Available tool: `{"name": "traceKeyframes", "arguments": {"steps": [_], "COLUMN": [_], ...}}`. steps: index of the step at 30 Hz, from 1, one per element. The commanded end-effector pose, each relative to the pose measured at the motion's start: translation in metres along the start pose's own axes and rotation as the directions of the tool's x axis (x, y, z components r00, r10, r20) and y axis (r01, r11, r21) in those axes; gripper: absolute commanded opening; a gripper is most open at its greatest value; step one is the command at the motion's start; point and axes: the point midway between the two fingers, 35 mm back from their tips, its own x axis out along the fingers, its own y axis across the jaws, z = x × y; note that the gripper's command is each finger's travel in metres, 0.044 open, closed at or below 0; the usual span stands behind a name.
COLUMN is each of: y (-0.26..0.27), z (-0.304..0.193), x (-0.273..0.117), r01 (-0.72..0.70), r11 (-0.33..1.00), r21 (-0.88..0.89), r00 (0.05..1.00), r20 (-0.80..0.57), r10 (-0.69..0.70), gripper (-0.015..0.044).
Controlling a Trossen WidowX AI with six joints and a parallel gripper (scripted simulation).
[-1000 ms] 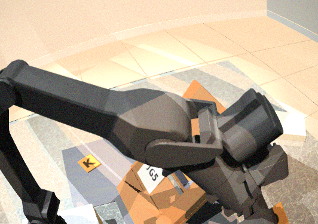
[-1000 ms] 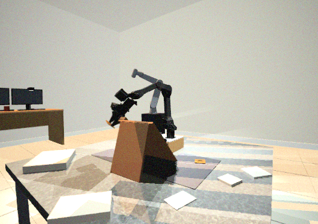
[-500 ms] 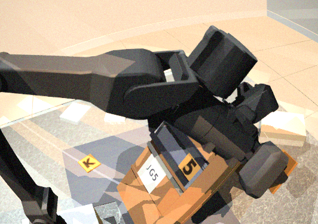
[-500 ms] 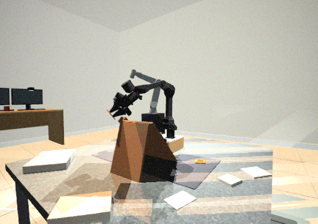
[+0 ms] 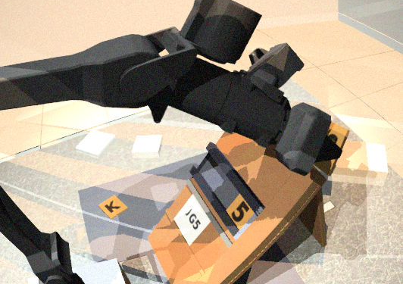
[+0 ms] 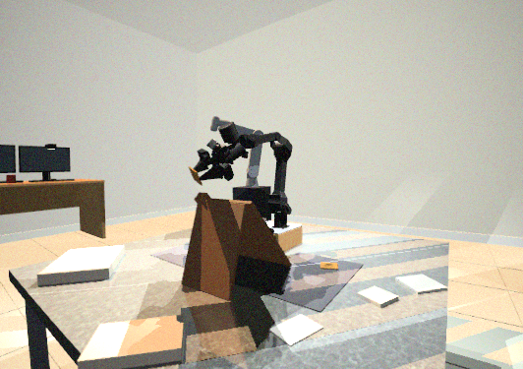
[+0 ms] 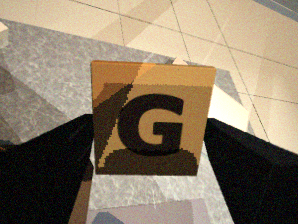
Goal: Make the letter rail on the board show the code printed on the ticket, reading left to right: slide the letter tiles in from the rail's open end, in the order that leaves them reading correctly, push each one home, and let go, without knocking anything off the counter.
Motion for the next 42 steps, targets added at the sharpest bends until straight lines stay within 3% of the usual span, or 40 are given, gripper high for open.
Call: {"name": "traceKeyframes", "arguments": {"steps": [1,42], "y": [0.013,0.233], "z": [0.005,-0.036], "x": [-0.007,-0.075], "r01": [-0.019,-0.290], "r11": [1.000,0.943], "r21": [0.008,0.166], "r00": [1.000,0.952], "r20": [0.023,-0.056], "r10": [0.018,0.302], "gripper": [0.0000,0.0000]}}
